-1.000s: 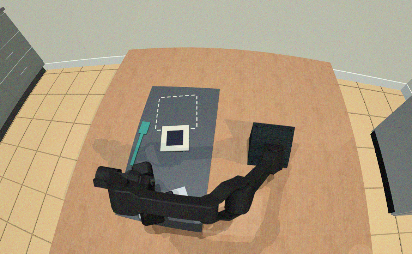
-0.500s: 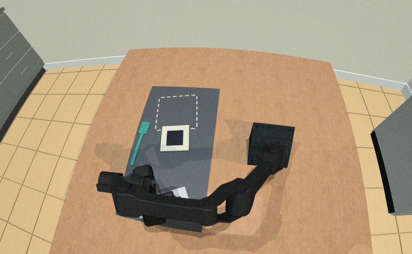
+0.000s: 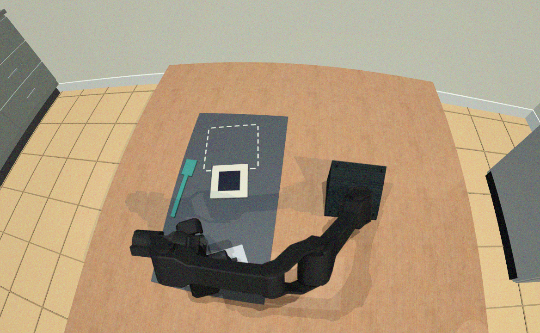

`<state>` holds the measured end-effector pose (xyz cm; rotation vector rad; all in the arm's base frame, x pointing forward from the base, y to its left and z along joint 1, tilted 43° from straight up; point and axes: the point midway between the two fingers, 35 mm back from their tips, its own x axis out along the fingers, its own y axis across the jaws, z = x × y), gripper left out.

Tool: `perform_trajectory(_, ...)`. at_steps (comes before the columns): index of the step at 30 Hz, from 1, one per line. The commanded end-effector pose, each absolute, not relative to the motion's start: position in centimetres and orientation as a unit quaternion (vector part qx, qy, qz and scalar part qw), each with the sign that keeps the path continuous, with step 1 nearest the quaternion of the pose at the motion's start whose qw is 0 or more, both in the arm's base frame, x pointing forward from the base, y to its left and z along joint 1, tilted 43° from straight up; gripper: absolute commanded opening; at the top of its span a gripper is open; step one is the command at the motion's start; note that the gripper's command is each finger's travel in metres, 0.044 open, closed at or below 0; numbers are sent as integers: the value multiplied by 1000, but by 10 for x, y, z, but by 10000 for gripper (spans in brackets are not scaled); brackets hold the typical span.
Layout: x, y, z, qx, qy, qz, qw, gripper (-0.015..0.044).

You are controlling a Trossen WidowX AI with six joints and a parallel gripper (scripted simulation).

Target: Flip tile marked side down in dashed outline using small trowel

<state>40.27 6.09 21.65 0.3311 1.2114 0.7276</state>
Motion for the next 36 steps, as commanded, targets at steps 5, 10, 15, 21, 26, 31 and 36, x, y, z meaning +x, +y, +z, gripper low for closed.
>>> perform_trajectory(5,403,61,216,153,555,330,748,151)
perform_trajectory(10,403,61,216,153,555,330,748,130)
perform_trajectory(15,403,61,216,153,555,330,748,130)
perform_trajectory(21,403,61,216,154,556,328,748,130)
perform_trajectory(26,403,61,216,201,576,293,736,130)
perform_trajectory(31,403,61,216,255,596,250,720,130)
perform_trajectory(36,403,61,216,306,612,205,699,130)
